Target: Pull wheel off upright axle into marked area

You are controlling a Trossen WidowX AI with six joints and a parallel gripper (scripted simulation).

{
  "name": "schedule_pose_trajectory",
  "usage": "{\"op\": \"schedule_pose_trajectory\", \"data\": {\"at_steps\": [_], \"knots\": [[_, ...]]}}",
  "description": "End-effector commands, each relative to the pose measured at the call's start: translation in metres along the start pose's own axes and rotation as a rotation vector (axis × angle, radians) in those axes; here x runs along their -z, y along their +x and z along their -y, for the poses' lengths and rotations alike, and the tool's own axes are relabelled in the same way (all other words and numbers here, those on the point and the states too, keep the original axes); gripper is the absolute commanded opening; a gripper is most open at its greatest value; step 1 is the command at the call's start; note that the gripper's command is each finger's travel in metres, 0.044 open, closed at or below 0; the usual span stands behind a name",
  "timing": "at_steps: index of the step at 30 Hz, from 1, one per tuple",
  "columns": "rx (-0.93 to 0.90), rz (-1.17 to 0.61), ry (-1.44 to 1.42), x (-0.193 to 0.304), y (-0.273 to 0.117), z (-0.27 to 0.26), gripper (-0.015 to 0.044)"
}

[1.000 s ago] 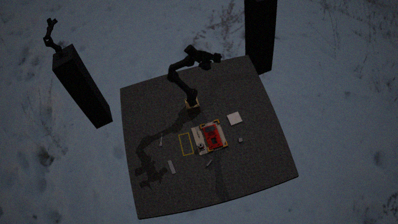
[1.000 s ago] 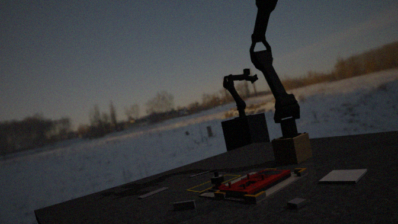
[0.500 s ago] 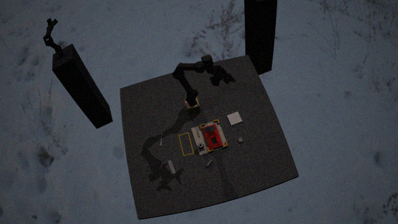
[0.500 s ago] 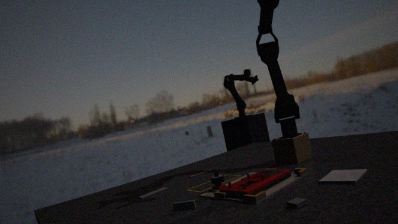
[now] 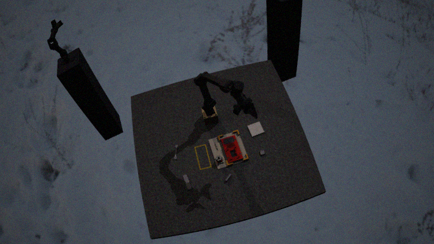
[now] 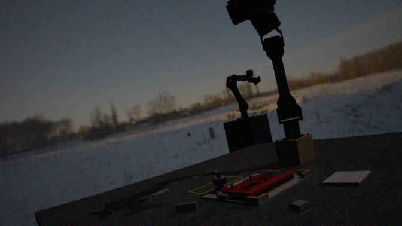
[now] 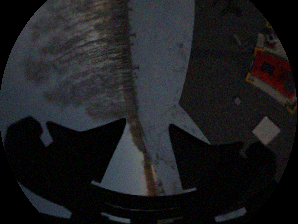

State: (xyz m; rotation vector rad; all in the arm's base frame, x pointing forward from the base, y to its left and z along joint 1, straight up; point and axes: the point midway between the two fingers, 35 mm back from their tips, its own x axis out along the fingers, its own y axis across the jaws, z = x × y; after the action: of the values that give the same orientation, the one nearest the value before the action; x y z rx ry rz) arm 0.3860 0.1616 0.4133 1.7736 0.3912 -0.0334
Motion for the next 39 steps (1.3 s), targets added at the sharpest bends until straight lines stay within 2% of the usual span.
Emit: {"op": "schedule_pose_trajectory", "data": {"at_steps": [1, 10, 20, 29, 39], "knots": [[0.097, 0.067, -0.041, -0.028, 0.021, 0.025, 0.0300], [0.306, 0.213, -0.091, -0.100, 0.053, 0.078, 0.0300], [0.567, 0.338, -0.095, -0.179, 0.063, 0.141, 0.0300], [0.848, 0.416, -0.042, -0.248, 0.048, 0.206, 0.0300], [1.160, 0.448, 0.091, -0.309, 0.007, 0.276, 0.0300]]}}
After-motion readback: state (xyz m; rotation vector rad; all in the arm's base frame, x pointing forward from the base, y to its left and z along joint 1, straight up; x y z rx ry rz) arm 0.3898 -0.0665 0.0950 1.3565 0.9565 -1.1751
